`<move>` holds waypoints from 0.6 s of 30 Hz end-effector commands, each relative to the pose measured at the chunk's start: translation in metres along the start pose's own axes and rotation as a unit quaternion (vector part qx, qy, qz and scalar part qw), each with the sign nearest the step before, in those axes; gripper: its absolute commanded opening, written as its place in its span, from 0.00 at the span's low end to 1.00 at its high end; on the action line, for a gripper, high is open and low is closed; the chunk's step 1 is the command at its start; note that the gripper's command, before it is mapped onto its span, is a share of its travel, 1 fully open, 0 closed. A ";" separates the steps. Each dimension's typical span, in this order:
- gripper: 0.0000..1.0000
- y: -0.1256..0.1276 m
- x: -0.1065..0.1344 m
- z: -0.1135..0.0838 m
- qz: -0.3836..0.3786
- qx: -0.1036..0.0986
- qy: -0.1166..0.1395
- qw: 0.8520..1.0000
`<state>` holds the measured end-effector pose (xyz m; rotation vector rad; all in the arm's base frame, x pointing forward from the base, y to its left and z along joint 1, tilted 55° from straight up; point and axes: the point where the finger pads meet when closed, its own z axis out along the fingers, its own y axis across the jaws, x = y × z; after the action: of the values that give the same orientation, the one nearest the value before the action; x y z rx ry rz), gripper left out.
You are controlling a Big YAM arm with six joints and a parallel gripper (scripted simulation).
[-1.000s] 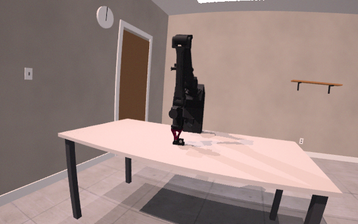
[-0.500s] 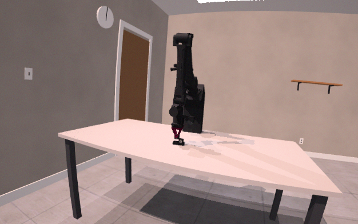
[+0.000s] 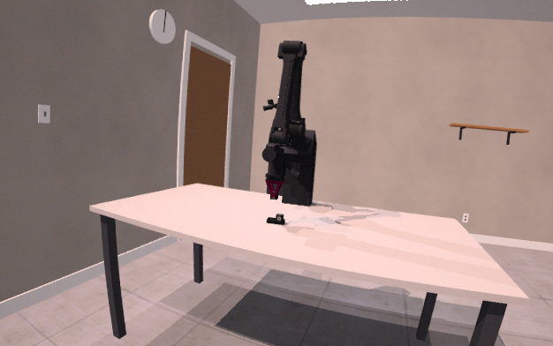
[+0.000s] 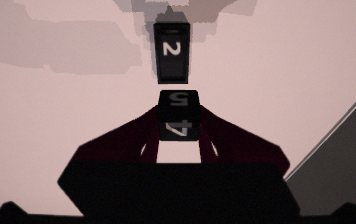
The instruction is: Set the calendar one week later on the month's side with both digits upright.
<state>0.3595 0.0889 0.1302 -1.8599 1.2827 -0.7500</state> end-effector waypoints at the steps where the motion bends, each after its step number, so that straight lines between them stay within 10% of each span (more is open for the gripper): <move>1: 0.25 0.001 0.005 -0.008 -0.003 -0.006 0.003 1.000; 18: 0.25 0.007 0.005 -0.003 0.022 -0.017 0.002 1.000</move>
<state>0.3544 0.0868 0.1298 -1.8672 1.2991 -0.7347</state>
